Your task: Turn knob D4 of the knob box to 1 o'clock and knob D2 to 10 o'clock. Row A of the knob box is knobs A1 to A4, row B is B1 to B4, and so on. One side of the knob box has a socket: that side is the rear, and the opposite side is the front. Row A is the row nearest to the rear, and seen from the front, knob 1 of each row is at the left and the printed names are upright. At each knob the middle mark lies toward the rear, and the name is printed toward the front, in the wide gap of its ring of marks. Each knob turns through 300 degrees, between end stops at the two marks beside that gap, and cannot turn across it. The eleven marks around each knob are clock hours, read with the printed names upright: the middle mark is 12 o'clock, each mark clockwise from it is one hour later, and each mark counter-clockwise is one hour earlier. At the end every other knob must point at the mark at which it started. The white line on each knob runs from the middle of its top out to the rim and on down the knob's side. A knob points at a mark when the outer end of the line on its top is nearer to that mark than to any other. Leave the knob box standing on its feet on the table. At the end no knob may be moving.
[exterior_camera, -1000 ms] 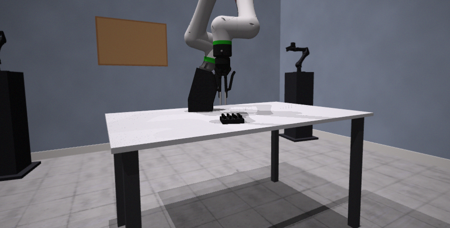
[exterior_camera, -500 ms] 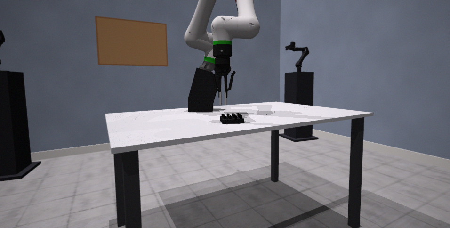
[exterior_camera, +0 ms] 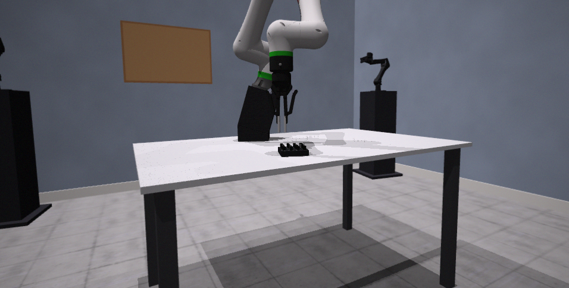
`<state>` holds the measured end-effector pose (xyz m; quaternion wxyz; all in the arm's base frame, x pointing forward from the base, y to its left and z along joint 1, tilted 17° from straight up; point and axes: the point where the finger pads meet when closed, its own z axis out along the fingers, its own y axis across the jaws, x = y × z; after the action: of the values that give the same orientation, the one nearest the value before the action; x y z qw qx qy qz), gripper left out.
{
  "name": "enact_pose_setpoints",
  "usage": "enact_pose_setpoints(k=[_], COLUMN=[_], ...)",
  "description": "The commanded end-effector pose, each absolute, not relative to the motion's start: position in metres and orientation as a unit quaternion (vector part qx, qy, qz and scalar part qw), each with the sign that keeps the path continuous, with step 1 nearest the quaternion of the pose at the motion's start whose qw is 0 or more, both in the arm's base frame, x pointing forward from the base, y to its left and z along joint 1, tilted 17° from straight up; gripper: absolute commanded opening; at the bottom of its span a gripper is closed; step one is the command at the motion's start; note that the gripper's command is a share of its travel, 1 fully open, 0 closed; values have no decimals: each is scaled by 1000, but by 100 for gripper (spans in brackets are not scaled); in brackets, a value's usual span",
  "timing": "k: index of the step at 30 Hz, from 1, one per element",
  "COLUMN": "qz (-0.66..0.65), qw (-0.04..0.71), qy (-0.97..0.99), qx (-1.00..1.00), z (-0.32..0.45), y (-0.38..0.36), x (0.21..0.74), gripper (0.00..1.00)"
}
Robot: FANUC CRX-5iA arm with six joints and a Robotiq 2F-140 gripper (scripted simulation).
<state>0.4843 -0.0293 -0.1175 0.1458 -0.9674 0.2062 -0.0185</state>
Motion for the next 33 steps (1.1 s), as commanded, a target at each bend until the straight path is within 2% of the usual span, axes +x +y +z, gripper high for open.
enact_pose_setpoints(k=[1,33], qz=[-19,-19], qw=[146,146], qy=[206,206], qx=[-967,-967], z=[-118,-143], y=[-29,-22], x=[485,487], gripper=[12,12])
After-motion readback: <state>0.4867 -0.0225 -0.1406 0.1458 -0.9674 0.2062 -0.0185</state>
